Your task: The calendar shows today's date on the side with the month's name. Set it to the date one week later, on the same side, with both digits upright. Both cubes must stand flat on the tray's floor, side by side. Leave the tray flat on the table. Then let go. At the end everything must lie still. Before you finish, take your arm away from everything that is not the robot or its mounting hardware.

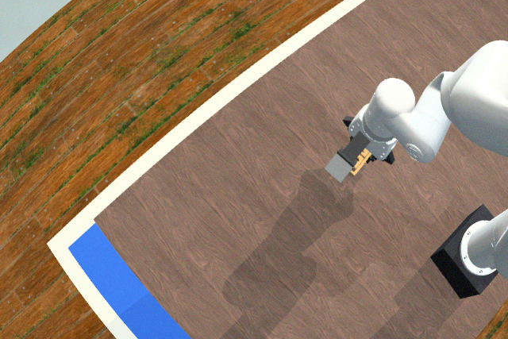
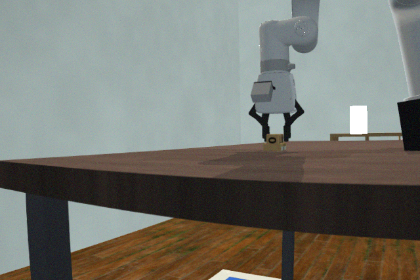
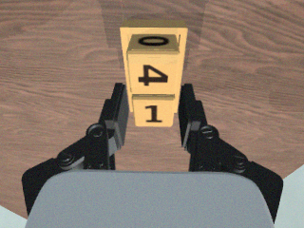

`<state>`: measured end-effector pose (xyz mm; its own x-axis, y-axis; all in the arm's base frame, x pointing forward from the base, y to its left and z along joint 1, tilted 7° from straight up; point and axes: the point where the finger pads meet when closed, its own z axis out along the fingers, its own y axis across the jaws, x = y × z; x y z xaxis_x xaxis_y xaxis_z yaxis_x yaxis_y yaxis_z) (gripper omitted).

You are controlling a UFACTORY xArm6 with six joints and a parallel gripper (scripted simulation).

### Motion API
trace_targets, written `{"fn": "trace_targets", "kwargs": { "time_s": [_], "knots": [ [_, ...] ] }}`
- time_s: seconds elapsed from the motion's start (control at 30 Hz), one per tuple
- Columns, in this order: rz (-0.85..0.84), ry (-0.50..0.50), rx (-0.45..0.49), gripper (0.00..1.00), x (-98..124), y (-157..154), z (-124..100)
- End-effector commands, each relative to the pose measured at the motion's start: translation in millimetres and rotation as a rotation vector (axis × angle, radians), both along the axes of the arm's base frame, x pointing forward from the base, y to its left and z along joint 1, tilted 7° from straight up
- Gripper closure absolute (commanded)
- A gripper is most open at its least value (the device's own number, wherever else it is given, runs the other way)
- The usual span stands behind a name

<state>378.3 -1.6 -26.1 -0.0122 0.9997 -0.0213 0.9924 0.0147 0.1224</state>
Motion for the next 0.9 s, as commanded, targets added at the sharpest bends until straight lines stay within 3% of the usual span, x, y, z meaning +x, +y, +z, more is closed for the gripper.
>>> {"fn": "trace_targets", "kwargs": {
  "time_s": [0.0, 0.37, 0.7, 0.87],
  "knots": [
    [0.0, -0.003, 0.0, 0.53, 1, 0, 1],
    [0.0, -0.003, 0.0, 0.53, -2, 0, 23],
    [0.0, -0.003, 0.0, 0.53, -8, 1, 75],
    [0.0, -0.003, 0.0, 0.53, -10, 2, 88]
  ]
}}
